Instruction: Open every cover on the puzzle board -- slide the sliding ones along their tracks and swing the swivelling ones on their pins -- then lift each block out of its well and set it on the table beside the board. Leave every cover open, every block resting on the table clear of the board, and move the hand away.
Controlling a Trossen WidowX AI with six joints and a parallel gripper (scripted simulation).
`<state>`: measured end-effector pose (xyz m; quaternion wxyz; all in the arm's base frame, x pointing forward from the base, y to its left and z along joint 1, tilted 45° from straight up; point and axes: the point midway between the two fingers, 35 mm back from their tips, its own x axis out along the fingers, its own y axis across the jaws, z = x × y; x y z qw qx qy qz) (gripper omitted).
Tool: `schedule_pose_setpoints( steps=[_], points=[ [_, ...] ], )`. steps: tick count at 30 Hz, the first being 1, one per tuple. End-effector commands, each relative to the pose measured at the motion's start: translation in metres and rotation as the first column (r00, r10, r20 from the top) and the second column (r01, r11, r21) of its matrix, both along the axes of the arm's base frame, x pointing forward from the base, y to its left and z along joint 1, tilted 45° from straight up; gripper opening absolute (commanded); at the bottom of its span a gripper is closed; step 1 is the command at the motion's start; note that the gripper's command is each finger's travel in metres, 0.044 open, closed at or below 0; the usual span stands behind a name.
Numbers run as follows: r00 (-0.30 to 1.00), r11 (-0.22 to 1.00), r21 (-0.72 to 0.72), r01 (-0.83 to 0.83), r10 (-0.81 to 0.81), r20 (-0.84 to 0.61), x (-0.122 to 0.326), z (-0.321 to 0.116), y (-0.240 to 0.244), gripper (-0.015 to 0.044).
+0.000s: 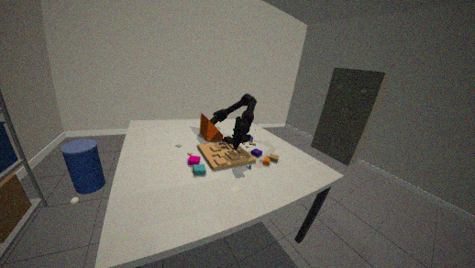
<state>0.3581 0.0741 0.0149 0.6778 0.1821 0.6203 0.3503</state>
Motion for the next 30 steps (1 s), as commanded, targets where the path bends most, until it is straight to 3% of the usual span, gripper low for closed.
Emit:
schedule_pose_setpoints(
  steps=[1,30],
  points=[
    [1.0,1.0,0.005,0.003,-0.003,-0.004,-0.0004,-0.0023,0.0031,0.0],
    [0.999,0.999,0.004,0.037,-0.037,-0.038,0.0083,-0.0094,0.0129,0.0]
  ],
)
